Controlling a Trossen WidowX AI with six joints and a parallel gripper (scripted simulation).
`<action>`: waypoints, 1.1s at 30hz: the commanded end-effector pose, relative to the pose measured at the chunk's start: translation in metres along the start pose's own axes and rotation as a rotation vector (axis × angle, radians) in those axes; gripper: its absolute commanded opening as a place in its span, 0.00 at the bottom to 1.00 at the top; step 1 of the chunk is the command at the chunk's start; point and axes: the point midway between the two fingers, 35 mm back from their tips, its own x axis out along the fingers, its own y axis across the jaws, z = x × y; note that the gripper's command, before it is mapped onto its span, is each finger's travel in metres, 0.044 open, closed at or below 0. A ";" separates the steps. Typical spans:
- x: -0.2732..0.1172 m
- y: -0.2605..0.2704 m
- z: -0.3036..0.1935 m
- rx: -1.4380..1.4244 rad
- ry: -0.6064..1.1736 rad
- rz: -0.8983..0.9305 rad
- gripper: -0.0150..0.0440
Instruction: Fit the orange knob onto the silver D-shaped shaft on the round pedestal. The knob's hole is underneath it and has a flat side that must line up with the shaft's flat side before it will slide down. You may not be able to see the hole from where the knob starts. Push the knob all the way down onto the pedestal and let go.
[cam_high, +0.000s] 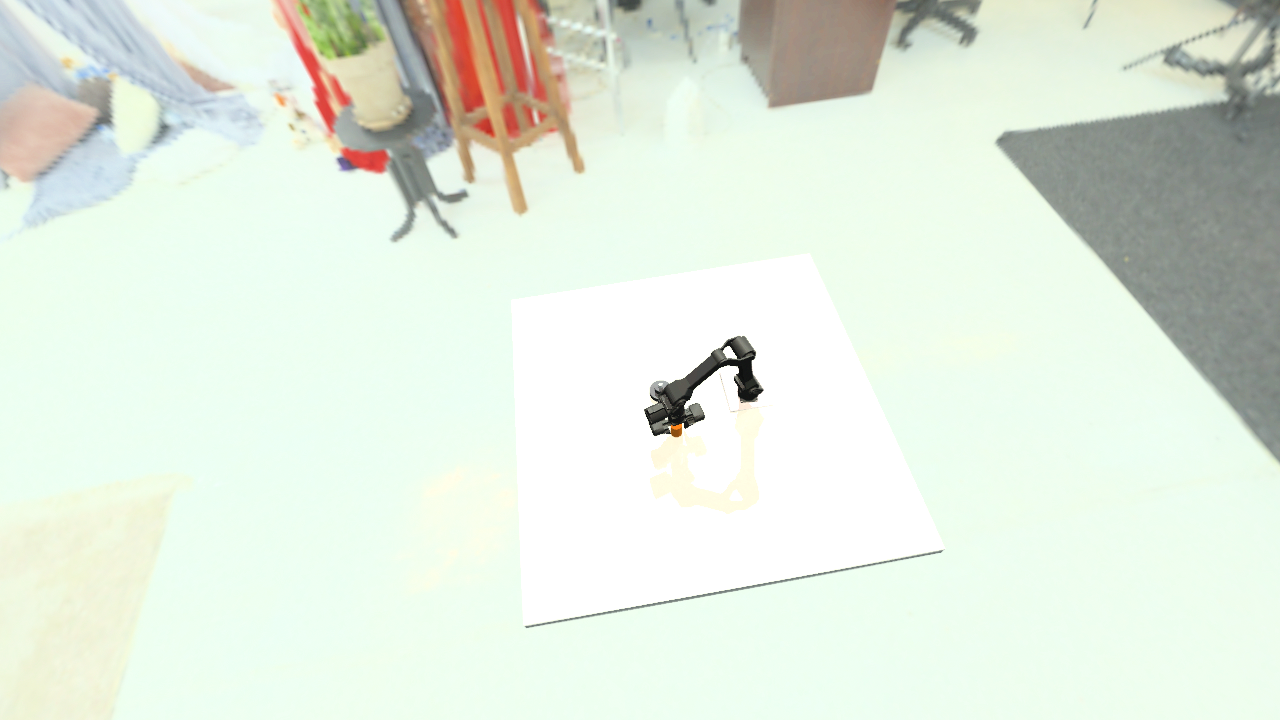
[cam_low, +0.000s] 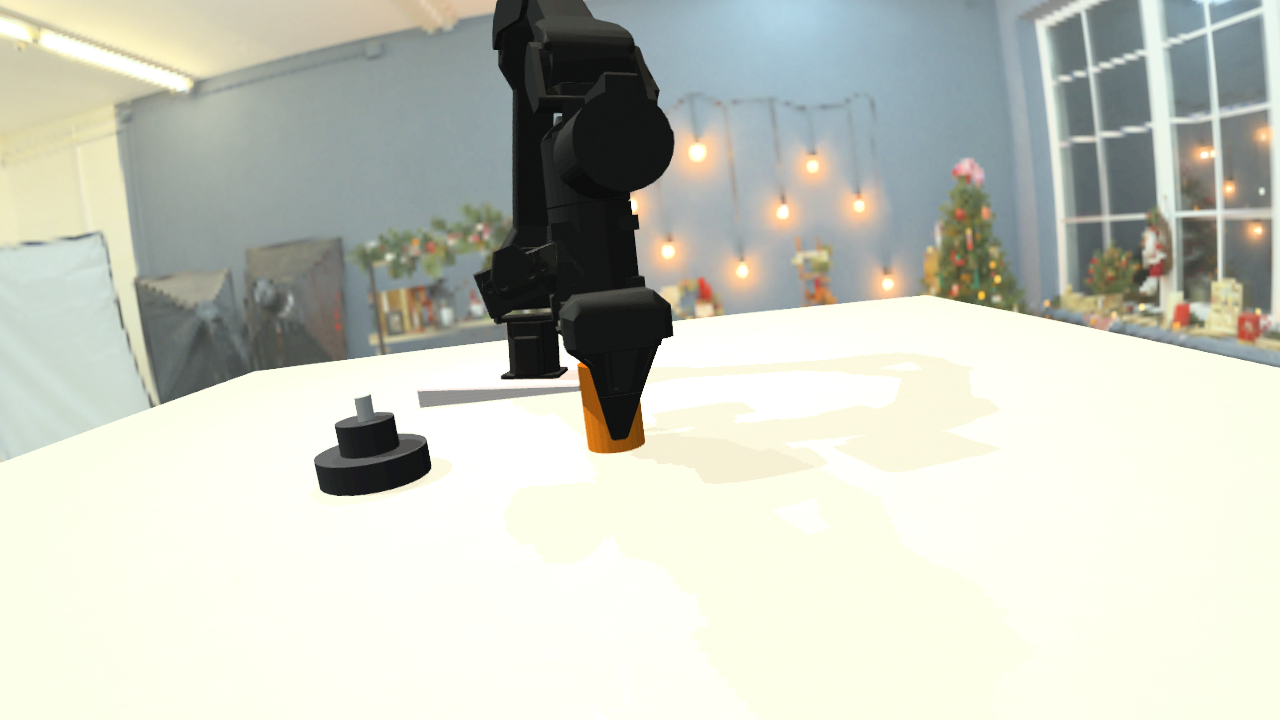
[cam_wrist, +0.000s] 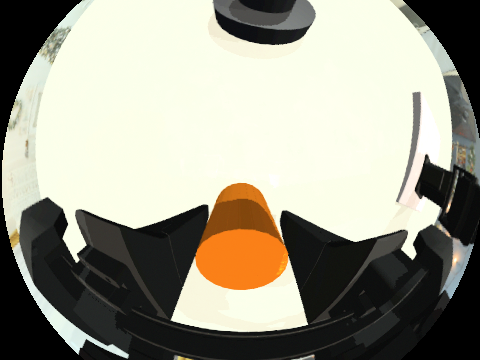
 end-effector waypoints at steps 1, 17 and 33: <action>-0.037 0.005 0.000 -0.001 0.003 0.015 0.84; -0.062 0.001 0.000 0.000 0.005 0.017 1.00; -0.037 0.003 0.000 0.000 0.005 0.017 1.00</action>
